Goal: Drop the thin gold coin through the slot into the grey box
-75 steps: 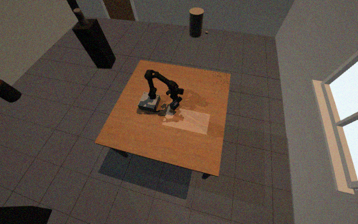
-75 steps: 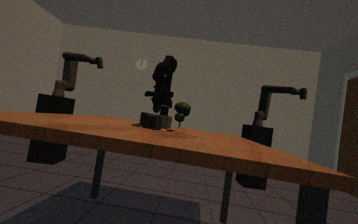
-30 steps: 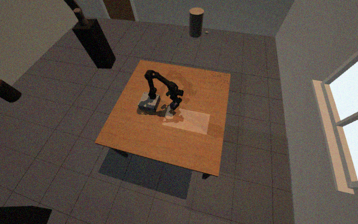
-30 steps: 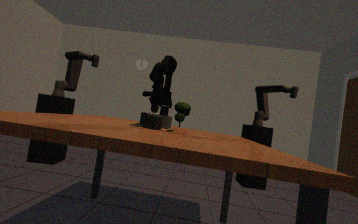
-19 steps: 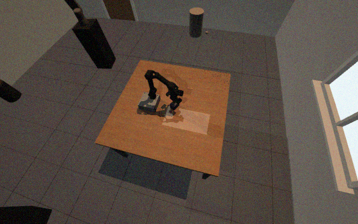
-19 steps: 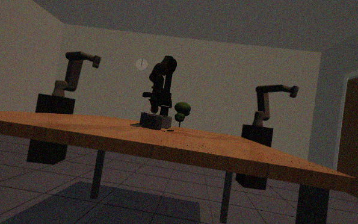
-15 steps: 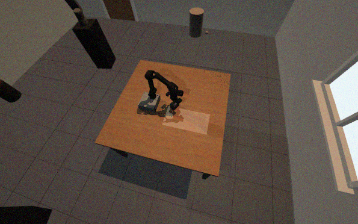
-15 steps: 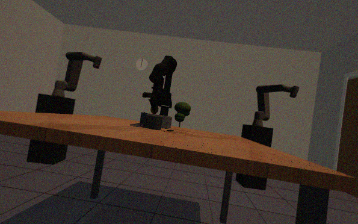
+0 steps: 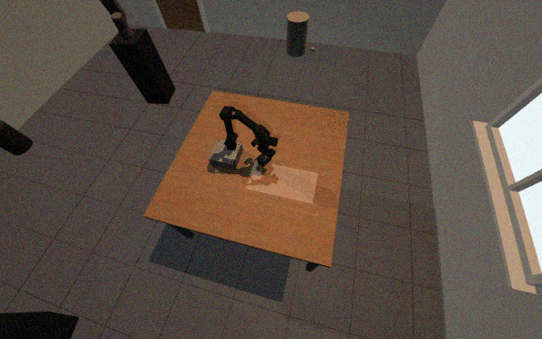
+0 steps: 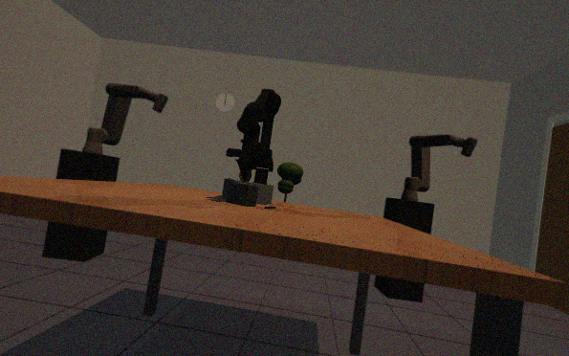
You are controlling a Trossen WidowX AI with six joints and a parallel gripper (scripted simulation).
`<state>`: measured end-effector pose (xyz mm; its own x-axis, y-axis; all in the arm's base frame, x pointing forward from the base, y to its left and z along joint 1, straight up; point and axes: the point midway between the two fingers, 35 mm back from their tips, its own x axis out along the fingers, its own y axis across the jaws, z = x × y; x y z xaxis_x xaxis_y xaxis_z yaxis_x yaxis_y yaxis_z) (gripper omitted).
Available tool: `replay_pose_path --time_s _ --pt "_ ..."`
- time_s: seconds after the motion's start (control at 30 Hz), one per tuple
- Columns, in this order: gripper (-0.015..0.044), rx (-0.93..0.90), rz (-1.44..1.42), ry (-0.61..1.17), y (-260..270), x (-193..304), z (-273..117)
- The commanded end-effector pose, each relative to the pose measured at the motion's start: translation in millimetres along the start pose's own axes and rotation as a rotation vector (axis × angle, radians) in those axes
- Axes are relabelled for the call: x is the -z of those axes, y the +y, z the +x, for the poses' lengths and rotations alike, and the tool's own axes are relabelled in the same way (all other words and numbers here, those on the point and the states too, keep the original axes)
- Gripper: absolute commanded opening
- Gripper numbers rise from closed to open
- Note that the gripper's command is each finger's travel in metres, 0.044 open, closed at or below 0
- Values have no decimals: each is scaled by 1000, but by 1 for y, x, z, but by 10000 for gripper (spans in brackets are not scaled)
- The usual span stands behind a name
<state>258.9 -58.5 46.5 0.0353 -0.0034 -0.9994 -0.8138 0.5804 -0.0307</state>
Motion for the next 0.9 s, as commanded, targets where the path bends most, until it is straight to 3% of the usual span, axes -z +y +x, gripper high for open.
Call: replay_pose_path --time_s 0.0,0.23,0.43,0.73,0.87 --pt "0 -4 4 2 1 1 3" --pt "0 -4 4 2 1 1 6" --pt "157 0 0 0 0 0 3" --pt "161 0 0 0 0 0 3" --pt "266 0 0 0 0 0 -8"
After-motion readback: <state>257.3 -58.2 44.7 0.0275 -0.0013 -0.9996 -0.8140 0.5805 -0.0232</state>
